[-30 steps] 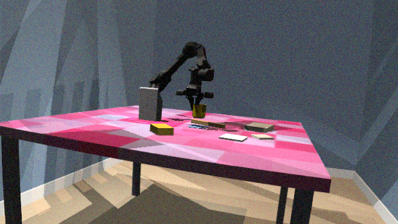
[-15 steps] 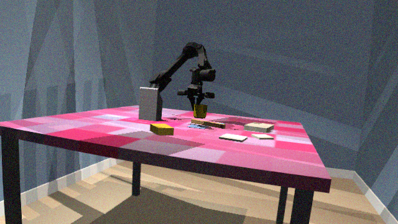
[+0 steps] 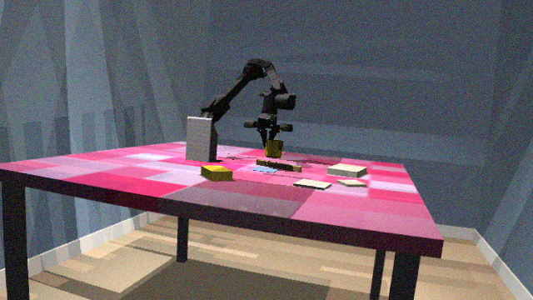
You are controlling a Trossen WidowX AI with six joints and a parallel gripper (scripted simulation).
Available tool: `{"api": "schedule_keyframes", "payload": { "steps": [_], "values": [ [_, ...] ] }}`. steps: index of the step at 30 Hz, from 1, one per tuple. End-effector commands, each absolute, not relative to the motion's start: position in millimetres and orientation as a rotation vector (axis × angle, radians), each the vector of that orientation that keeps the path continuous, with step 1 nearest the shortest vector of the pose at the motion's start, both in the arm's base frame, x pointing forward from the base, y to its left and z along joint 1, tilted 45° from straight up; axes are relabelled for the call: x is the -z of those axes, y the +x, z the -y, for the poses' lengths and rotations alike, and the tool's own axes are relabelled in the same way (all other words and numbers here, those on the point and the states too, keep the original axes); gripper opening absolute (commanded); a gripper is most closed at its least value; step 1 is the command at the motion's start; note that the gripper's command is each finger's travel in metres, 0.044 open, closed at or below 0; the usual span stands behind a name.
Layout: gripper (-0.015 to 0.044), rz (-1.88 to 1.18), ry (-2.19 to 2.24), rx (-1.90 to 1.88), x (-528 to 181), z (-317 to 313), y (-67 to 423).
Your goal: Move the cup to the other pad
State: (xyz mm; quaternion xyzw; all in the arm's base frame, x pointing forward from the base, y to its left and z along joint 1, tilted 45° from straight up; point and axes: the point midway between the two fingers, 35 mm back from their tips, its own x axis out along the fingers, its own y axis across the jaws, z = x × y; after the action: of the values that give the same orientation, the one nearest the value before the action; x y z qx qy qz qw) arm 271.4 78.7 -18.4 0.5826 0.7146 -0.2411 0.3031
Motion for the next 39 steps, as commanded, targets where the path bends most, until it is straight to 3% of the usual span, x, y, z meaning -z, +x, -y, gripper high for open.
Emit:
{"api": "schedule_keyframes", "payload": {
  "steps": [1, 39],
  "values": [
    [0.0, -1.89, 1.551, 0.634, 9.4, -86.2, 275.2],
    [0.0, -1.894, 1.554, 0.627, -66.1, -160.7, 296.2]
  ]
}}
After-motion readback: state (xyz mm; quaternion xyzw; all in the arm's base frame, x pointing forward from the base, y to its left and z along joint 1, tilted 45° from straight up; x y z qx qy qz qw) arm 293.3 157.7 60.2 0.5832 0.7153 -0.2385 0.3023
